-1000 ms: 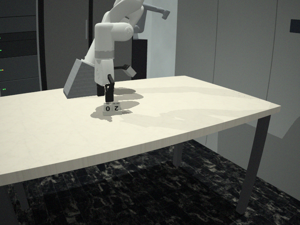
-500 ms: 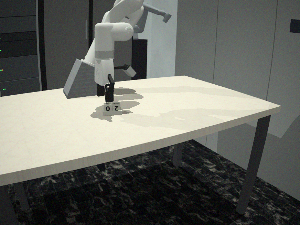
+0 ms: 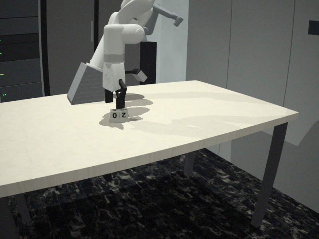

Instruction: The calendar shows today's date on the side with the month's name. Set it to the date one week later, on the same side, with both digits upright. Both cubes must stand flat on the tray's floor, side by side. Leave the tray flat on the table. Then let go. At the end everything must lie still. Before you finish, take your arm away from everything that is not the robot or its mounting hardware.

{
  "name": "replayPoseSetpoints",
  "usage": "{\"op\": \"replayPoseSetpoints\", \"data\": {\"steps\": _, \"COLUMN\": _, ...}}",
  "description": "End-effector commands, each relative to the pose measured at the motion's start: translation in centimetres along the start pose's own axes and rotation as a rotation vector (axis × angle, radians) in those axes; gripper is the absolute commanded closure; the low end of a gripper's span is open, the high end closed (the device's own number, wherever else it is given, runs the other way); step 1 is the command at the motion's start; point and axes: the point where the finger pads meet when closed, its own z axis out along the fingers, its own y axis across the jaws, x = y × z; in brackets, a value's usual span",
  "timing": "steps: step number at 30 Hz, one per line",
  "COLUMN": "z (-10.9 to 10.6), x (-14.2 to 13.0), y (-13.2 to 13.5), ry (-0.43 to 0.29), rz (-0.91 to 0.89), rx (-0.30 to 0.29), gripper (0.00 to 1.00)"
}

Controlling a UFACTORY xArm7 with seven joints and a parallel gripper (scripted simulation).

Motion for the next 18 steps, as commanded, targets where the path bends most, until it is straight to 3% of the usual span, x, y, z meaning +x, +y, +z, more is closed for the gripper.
{"op": "replayPoseSetpoints", "data": {"steps": 1, "z": 0.0, "x": 0.8, "y": 1.2, "ry": -0.002, "rz": -0.025, "rx": -0.004, "gripper": 0.0}}
{"op": "replayPoseSetpoints", "data": {"steps": 18, "z": 0.2, "x": 2.7, "y": 3.4, "ry": -0.002, "rz": -0.201, "rx": -0.004, "gripper": 0.0}}
